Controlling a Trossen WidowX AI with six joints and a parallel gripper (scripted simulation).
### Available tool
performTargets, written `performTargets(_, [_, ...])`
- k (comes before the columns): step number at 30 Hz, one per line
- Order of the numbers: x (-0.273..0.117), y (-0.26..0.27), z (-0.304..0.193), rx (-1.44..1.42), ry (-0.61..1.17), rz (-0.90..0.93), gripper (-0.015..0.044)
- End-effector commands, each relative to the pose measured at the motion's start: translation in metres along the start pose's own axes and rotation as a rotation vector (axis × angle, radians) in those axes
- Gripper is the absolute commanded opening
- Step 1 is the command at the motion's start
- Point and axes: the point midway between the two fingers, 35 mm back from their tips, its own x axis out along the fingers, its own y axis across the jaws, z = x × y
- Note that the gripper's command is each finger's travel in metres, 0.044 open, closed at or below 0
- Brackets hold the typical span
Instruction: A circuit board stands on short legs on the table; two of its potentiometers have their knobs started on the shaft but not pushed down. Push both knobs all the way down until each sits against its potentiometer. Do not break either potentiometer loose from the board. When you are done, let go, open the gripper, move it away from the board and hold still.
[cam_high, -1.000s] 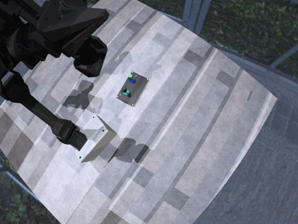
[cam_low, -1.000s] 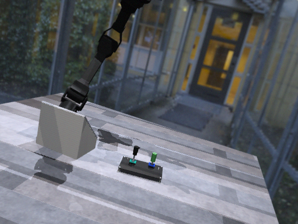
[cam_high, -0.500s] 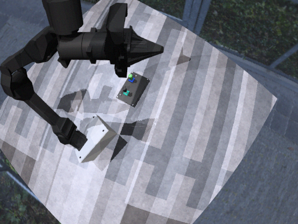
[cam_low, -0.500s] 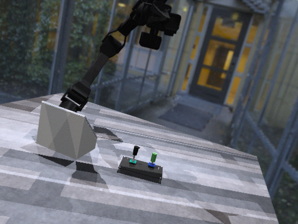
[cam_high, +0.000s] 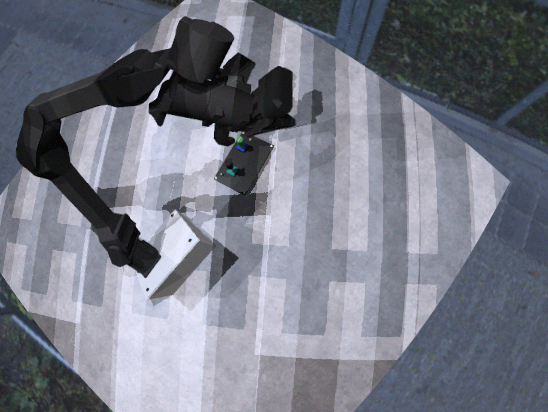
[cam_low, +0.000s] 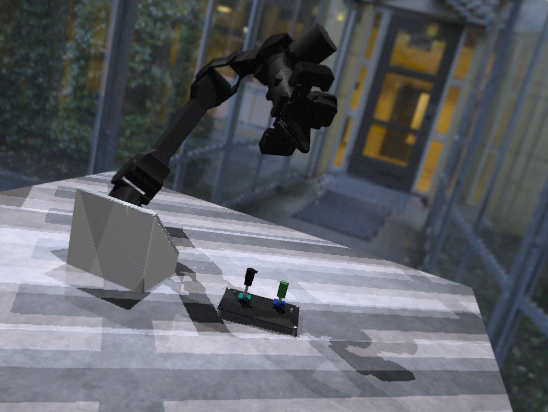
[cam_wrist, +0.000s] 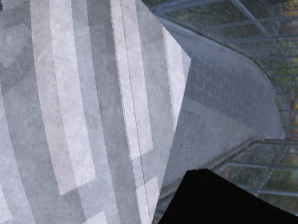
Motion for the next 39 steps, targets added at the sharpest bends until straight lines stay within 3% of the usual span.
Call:
performTargets(1, [0.014, 0.034, 0.002, 0.043, 0.006, 0.127, 0.0000])
performTargets(15, [0.036, 0.143, 0.011, 0.160, 0.070, 0.520, 0.0000])
performTargets(28, [0.025, 0.250, 0.014, 0.261, 0.218, 0.909, 0.0000])
performTargets(39, [0.035, 0.271, 0.013, 0.265, 0.228, 0.928, 0.0000])
